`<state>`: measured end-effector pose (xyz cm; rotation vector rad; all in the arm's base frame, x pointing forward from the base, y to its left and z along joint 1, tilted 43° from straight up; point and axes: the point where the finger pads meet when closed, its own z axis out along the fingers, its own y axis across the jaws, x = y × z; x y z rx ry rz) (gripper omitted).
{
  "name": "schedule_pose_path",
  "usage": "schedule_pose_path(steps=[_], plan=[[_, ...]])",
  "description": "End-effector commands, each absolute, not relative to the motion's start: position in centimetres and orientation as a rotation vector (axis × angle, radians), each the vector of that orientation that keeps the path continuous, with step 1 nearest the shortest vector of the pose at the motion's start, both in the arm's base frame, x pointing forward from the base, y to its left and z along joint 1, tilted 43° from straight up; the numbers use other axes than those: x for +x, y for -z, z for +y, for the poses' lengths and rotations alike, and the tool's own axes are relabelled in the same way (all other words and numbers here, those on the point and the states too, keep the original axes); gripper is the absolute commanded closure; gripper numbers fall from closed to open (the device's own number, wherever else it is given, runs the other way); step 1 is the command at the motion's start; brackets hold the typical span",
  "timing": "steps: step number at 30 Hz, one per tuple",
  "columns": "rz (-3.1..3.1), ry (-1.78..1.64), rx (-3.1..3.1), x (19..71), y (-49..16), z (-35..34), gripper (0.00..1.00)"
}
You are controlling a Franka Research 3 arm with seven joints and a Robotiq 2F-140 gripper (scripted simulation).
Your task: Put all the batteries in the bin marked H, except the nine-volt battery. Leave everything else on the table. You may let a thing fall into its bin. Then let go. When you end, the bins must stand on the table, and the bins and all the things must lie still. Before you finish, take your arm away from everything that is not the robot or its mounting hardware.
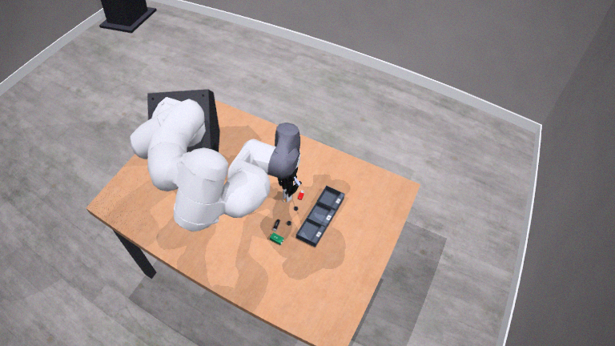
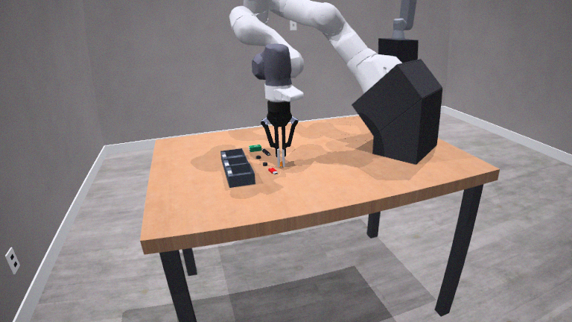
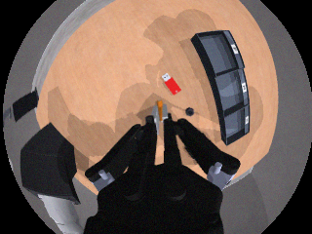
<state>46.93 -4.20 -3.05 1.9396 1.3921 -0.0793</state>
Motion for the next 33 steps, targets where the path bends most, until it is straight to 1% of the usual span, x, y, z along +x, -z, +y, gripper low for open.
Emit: schedule_pose_path(steps=[1, 27, 33], plan=[[1.387, 0.075, 1.939, 47.03, 3.03, -4.25, 0.97], [1.387, 0.075, 1.939, 47.03, 3.03, -4.25, 0.97], [1.387, 0.075, 1.939, 46.56, 2.07, -3.47, 0.97]])
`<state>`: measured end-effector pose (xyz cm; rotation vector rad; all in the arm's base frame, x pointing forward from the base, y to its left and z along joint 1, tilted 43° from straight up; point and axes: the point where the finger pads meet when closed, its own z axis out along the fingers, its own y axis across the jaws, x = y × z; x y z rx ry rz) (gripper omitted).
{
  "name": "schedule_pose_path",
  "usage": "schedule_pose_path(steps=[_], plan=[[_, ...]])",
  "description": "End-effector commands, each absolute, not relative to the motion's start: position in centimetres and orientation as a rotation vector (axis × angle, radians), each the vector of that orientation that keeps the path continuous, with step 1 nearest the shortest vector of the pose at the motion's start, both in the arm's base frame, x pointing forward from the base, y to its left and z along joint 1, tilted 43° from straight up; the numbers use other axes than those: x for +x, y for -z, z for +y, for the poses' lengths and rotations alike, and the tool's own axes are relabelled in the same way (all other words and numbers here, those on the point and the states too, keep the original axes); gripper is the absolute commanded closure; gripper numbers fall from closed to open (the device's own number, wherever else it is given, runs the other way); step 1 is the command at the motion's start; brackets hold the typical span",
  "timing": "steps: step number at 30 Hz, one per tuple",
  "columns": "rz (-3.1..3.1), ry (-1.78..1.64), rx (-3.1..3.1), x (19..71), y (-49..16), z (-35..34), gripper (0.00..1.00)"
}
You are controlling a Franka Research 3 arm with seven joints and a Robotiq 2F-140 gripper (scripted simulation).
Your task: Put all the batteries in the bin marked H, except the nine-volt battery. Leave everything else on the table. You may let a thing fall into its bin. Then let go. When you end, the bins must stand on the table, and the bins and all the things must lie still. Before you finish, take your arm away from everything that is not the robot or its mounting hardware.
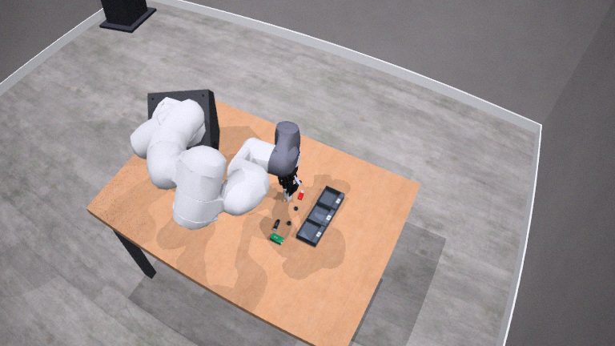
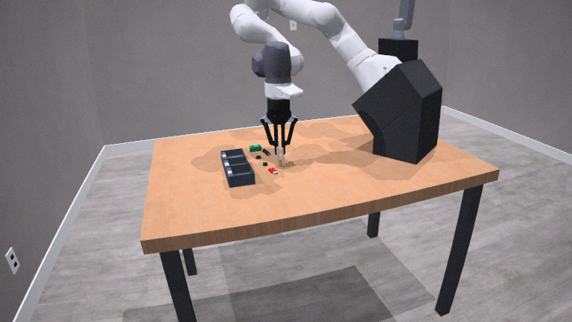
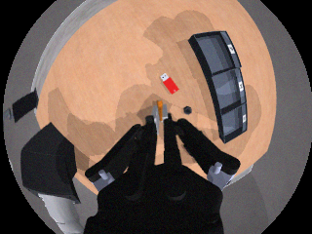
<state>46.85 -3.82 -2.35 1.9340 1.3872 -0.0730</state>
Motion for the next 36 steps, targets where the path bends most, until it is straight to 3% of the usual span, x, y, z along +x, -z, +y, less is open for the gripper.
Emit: schedule_pose_path(steps=[1, 14, 36], plan=[[1.387, 0.075, 1.939, 46.4, 1.8, -3.3, 0.97], [1.387, 0.075, 1.939, 44.9, -1.3, -0.7, 0.97], [1.387, 0.075, 1.939, 44.9, -1.3, -0.7, 0.97]])
